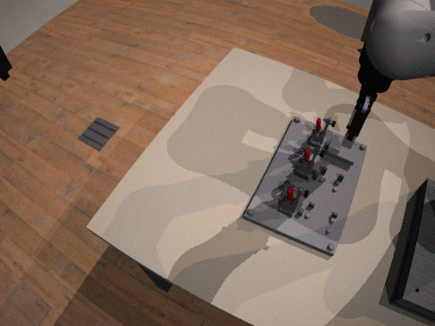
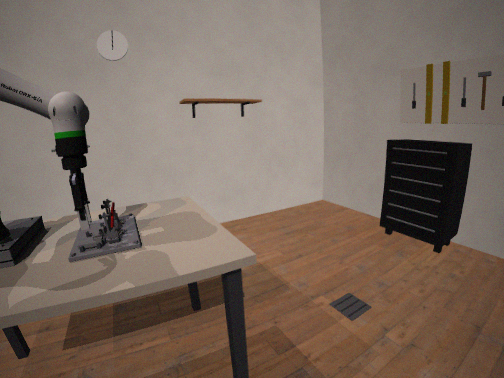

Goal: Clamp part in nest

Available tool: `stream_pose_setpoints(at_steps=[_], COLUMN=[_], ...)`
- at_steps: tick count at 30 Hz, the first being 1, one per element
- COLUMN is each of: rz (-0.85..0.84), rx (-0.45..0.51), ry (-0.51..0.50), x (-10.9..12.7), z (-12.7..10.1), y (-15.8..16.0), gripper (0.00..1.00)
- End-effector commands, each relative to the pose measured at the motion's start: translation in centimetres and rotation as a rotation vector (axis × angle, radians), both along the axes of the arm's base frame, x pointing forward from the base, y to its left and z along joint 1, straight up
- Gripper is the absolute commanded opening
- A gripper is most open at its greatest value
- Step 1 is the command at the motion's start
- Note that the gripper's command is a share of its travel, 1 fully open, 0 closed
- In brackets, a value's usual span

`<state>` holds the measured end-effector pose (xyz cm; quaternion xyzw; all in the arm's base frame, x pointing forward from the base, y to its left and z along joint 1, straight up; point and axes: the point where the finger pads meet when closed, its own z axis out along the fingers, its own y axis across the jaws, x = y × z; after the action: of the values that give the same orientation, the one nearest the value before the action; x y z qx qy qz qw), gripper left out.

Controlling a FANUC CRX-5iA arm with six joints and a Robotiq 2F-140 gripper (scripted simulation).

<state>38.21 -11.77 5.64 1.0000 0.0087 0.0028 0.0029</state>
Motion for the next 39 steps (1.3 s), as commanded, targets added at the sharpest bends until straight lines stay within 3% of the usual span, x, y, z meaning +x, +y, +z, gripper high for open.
stream_pose_setpoints(at_steps=[1, 6, 15, 22, 34, 39], rz=[0.000, 0.000, 0.000, 0.000, 0.000, 0.000], rx=[0.000, 0.000, 0.000, 0.000, 0.000, 0.000], ry=[0.000, 0.000, 0.000, 0.000, 0.000, 0.000], x=[0.0, 0.0, 0.0, 0.0, 0.6, 2.1], z=[0.1, 2.0, 8.2, 9.7, 9.8, 9.8], y=[0.0, 0.0, 0.0, 0.1, 0.1, 0.1], gripper=[0.28, 0.28, 0.28, 0.28, 0.28, 0.28])
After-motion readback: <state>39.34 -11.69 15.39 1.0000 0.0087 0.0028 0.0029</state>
